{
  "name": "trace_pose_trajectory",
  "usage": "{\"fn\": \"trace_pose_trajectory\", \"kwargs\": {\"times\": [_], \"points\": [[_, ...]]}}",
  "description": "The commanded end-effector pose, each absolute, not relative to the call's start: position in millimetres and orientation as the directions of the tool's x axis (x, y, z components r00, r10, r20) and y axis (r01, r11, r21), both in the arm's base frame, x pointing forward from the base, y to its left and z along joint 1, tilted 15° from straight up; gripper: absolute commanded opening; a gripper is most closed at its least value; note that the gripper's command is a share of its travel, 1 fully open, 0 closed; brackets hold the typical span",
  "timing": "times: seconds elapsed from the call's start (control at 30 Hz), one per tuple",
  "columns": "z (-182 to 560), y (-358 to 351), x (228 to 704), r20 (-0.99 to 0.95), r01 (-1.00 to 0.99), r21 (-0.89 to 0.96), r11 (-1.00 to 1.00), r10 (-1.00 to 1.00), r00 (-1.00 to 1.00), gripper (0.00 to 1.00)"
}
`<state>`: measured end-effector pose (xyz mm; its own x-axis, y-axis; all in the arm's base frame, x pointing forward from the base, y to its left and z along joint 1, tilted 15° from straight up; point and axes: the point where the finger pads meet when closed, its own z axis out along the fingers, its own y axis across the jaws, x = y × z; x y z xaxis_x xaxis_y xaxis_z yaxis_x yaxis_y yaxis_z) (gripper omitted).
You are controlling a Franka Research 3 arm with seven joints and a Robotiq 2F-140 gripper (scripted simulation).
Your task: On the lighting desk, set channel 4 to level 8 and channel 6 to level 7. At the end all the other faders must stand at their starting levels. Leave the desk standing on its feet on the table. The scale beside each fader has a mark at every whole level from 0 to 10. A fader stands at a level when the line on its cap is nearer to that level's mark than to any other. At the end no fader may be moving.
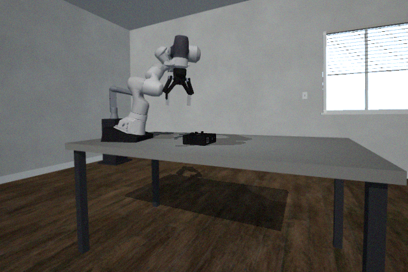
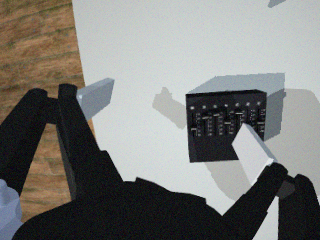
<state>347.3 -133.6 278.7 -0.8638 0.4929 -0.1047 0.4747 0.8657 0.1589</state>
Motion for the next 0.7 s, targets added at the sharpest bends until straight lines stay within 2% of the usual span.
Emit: {"fn": "trace_pose_trajectory", "kwargs": {"times": [0.0, 0.03, 0.07, 0.57, 0.6, 0.67], "points": [[279.5, -133.7, 350.2, -0.114, 0.459, 0.157, 0.874, 0.478, -0.871, 1.00], [279.5, -133.7, 350.2, -0.114, 0.459, 0.157, 0.874, 0.478, -0.871, 1.00], [276.8, -114.1, 379.6, -0.155, 0.366, 0.135, 0.921, 0.384, -0.910, 1.00], [276.8, -114.1, 379.6, -0.155, 0.366, 0.135, 0.921, 0.384, -0.910, 1.00], [273.8, -94.4, 403.6, -0.188, 0.283, 0.115, 0.952, 0.300, -0.935, 1.00], [273.8, -94.4, 403.6, -0.188, 0.283, 0.115, 0.952, 0.300, -0.935, 1.00]]}}
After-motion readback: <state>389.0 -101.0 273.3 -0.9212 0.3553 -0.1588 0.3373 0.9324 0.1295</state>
